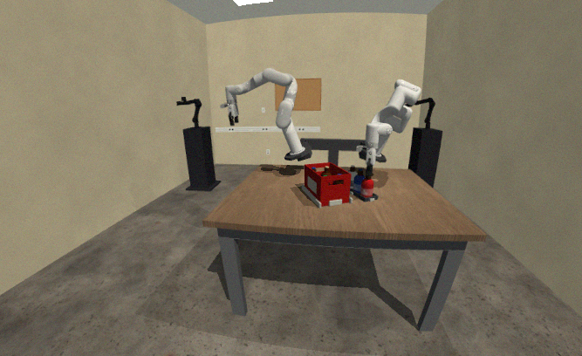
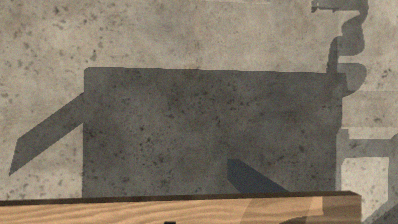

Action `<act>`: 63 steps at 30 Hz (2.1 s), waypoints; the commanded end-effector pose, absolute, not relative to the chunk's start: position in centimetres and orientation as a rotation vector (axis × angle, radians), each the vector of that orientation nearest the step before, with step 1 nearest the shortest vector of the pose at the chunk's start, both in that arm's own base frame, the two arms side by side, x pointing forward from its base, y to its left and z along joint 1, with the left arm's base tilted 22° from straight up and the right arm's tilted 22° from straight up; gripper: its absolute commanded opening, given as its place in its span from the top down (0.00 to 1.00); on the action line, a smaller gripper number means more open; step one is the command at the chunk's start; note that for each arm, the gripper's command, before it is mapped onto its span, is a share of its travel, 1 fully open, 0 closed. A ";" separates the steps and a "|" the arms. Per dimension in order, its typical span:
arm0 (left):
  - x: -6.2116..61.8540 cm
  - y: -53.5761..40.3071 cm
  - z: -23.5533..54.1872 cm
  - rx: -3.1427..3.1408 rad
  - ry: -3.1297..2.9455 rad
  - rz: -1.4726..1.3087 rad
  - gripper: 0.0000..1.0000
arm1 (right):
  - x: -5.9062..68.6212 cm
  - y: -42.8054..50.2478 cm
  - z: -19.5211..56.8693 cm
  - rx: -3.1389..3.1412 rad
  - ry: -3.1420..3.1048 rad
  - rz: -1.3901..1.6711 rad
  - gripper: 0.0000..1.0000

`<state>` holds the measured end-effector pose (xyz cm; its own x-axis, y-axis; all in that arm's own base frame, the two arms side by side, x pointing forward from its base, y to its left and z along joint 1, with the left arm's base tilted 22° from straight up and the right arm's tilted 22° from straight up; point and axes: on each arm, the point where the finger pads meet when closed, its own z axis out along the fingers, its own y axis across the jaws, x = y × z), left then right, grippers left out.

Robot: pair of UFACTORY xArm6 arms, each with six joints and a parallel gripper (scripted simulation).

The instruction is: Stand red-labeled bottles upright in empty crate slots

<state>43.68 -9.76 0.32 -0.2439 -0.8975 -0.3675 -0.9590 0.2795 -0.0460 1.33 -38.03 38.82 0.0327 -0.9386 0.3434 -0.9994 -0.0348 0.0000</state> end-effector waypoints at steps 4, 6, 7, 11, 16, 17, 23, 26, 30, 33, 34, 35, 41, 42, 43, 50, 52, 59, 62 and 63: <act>43.9 -9.7 0.0 -1.689 2.232 0.264 0.34 | 1.3 -38.1 39.0 2.065 -1.995 0.371 0.00; 43.9 -9.6 -0.2 -1.689 2.232 0.264 0.34 | 1.3 -38.1 39.0 2.065 -1.995 0.371 0.00; 43.9 -9.6 -0.3 -1.689 2.232 0.264 0.34 | 1.3 -38.1 39.0 2.065 -1.995 0.371 0.00; 44.0 -9.5 -0.4 -1.689 2.232 0.264 0.34 | 1.3 -38.1 39.0 2.065 -1.995 0.371 0.00; 44.0 -9.5 -0.5 -1.689 2.232 0.264 0.34 | 1.3 -38.1 39.0 2.065 -1.995 0.371 0.00; 44.0 -9.5 -0.6 -1.689 2.232 0.264 0.34 | 1.3 -38.1 39.0 2.065 -1.995 0.371 0.00; 44.0 -9.5 -0.6 -1.689 2.232 0.264 0.34 | 1.3 -38.1 39.0 2.065 -1.995 0.371 0.00; 44.0 -9.5 -0.6 -1.689 2.232 0.264 0.34 | 1.3 -38.1 39.0 2.065 -1.995 0.371 0.00; 44.0 -9.5 -0.6 -1.689 2.232 0.264 0.34 | 1.3 -38.1 39.0 2.065 -1.995 0.371 0.00; 44.0 -9.5 -0.6 -1.689 2.232 0.264 1.00 | 1.3 -38.1 39.0 2.065 -1.995 0.371 0.00; 44.0 -9.5 -0.6 -1.689 2.232 0.264 1.00 | 1.3 -38.1 39.0 2.065 -1.995 0.371 0.00; 44.0 -9.5 -0.6 -1.689 2.232 0.264 1.00 | 1.3 -38.1 39.0 2.065 -1.995 0.371 0.00; 44.0 -9.5 -0.6 -1.689 2.232 0.264 1.00 | 1.3 -38.1 39.0 2.065 -1.995 0.371 0.00; 44.0 -9.5 -0.6 -1.689 2.232 0.264 1.00 | 1.3 -38.1 39.0 2.065 -1.995 0.371 0.00; 44.0 -9.5 -0.6 -1.689 2.232 0.264 1.00 | 1.3 -38.1 39.0 2.065 -1.995 0.371 0.00; 44.0 -9.5 -0.6 -1.689 2.232 0.264 1.00 | 1.3 -38.1 39.0 2.065 -1.995 0.371 0.00; 44.0 -9.5 -0.6 -1.689 2.232 0.264 1.00 | 1.3 -38.1 39.0 2.065 -1.995 0.371 0.00; 44.0 -9.5 -0.6 -1.689 2.232 0.264 1.00 | 1.3 -38.1 39.0 2.065 -1.995 0.371 0.00; 44.0 -9.5 -0.6 -1.689 2.232 0.264 1.00 | 1.3 -38.1 39.0 2.065 -1.995 0.371 0.00; 44.0 -9.5 -0.6 -1.689 2.232 0.264 1.00 | 1.3 -38.1 39.0 2.065 -1.995 0.371 0.00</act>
<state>43.86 -9.40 -0.68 -0.2438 -0.8975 -0.3676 -0.9590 0.2795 -0.0464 1.33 -38.03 38.82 0.0327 -0.9386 0.3434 -0.9994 -0.0348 0.0000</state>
